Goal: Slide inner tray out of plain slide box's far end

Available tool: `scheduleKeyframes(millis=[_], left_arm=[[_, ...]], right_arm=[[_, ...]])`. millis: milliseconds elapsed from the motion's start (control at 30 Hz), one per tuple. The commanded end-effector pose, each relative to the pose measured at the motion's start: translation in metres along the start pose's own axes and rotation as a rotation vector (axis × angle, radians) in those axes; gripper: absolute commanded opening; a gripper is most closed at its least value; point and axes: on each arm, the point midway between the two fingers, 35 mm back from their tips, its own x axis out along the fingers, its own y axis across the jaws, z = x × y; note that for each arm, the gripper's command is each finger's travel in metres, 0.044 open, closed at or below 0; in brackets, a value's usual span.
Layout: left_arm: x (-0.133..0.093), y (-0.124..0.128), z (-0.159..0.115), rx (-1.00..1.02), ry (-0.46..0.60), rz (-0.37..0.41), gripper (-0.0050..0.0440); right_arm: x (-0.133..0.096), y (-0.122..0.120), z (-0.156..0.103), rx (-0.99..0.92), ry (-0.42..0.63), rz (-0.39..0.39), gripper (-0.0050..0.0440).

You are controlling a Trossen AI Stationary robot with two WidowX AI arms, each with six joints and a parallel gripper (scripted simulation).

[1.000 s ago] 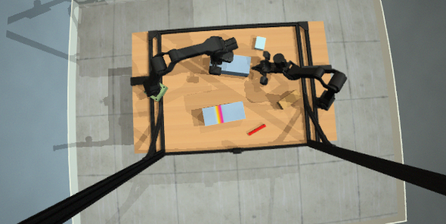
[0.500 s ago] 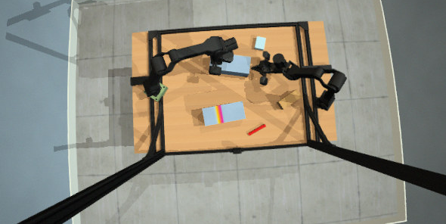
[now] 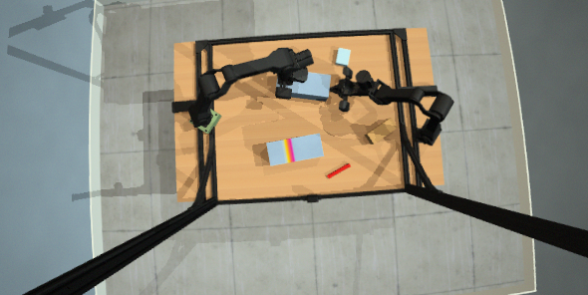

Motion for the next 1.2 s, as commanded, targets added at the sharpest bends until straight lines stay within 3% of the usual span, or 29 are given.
scheduleKeyframes(millis=[0, 733, 1167], left_arm=[[0.008, 0.0, -0.002, 0.003, 0.012, -0.003, 0.0], [0.009, 0.0, -0.002, 0.003, 0.012, -0.003, 0.0], [0.009, 0.0, -0.002, 0.003, 0.012, -0.003, 0.0]], right_arm=[[0.007, -0.001, 0.005, -0.001, -0.003, -0.002, 0.0], [0.029, -0.001, 0.018, -0.001, -0.004, -0.002, 0.0], [0.03, -0.001, 0.018, -0.001, -0.004, -0.002, 0.0]])
